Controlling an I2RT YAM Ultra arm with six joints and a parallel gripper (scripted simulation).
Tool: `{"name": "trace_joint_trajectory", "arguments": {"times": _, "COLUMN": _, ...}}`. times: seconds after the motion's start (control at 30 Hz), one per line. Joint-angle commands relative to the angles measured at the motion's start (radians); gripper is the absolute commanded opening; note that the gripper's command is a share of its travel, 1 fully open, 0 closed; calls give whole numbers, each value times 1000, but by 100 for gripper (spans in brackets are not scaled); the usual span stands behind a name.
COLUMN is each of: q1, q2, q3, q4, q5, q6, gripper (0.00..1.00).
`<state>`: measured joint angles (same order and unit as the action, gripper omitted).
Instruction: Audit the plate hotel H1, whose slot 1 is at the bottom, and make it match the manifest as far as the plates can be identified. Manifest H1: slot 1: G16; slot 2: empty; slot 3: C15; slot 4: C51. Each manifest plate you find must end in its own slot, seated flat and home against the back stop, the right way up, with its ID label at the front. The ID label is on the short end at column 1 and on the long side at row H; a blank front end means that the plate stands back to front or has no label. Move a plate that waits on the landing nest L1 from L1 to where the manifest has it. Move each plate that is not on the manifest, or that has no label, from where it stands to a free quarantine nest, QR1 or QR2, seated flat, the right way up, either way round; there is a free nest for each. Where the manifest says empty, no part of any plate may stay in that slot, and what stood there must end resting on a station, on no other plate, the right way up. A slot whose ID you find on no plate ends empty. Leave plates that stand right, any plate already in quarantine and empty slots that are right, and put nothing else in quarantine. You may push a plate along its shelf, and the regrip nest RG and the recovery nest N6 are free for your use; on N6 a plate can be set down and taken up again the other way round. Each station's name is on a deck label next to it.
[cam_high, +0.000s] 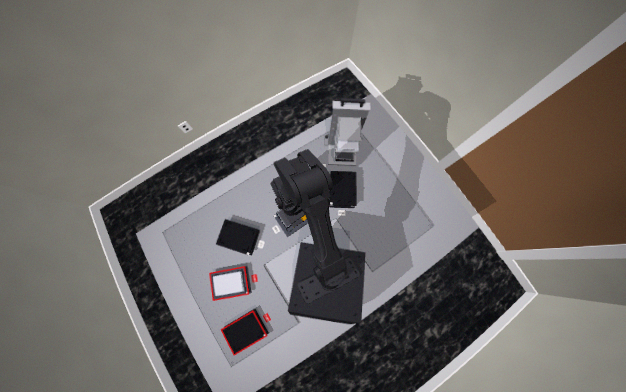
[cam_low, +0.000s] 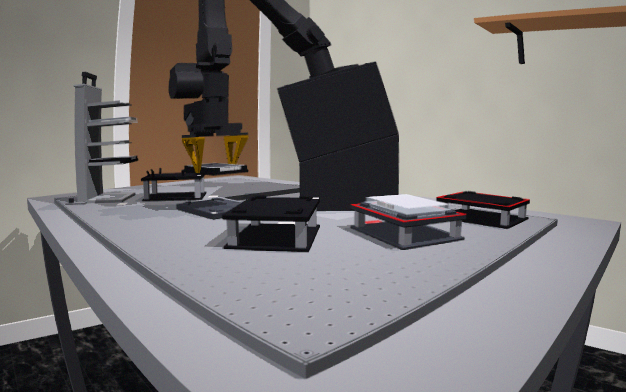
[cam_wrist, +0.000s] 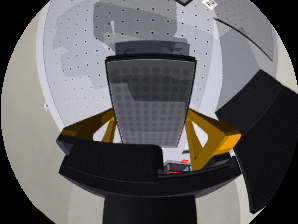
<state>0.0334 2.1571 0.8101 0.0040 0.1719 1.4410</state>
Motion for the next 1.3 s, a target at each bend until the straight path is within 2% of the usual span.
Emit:
{"name": "trace_joint_trajectory", "arguments": {"times": 0.0, "q1": 0, "q2": -7, "q3": -1, "q4": 2, "q5": 1, "q6": -1, "gripper": 86}}
{"name": "trace_joint_trajectory", "arguments": {"times": 1.27, "q1": -3, "q2": 4, "q3": -7, "q4": 21, "q5": 1, "q6": -4, "gripper": 86}}
